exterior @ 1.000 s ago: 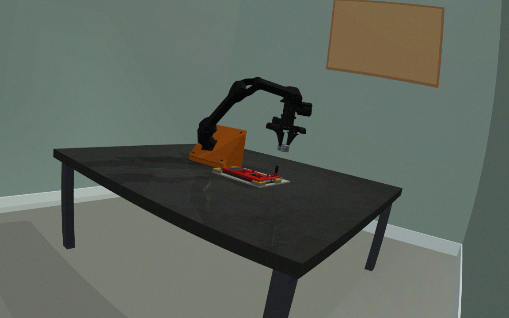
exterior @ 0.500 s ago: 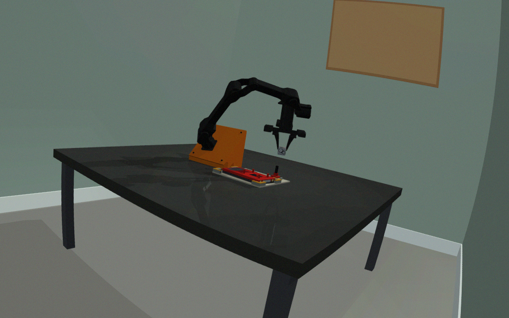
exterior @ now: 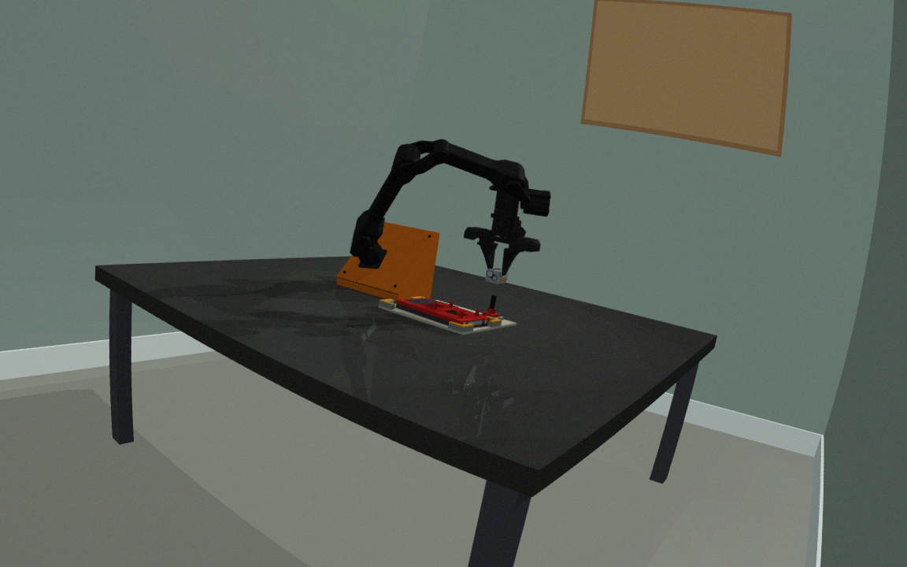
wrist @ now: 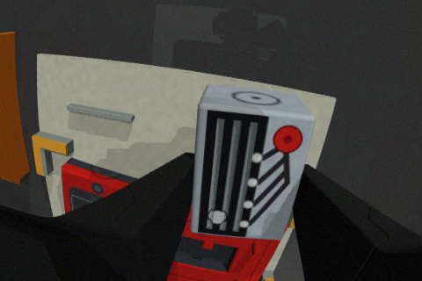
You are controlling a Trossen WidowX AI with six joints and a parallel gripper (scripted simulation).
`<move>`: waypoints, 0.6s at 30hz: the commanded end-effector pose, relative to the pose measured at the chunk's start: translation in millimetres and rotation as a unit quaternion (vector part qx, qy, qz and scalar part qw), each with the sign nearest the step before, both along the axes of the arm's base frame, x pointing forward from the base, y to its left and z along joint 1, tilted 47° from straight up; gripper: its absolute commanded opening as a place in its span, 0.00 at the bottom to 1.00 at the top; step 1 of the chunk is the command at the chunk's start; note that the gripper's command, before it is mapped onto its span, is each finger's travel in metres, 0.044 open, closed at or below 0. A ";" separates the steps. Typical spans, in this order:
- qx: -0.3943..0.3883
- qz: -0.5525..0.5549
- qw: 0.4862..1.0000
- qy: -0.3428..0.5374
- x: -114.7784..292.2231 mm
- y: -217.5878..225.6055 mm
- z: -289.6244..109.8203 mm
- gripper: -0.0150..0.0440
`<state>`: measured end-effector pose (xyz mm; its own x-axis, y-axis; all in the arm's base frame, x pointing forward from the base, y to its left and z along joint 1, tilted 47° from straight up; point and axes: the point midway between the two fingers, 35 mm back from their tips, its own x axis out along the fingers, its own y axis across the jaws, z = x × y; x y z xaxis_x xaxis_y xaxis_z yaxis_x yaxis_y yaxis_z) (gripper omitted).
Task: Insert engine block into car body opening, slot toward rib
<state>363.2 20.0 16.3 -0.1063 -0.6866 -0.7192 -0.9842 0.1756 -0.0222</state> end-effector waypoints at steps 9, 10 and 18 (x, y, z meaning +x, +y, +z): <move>-0.021 -0.142 0.979 -0.143 -2.4 -30.9 19.0 0.25; -0.023 -0.155 0.976 -0.155 -2.8 -33.6 20.3 0.25; -0.039 -0.249 0.936 -0.246 -7.3 -54.9 31.1 0.25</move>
<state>357.2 -27.9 40.9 -0.1046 -0.6899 -0.7163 -0.7194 0.5499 -0.4245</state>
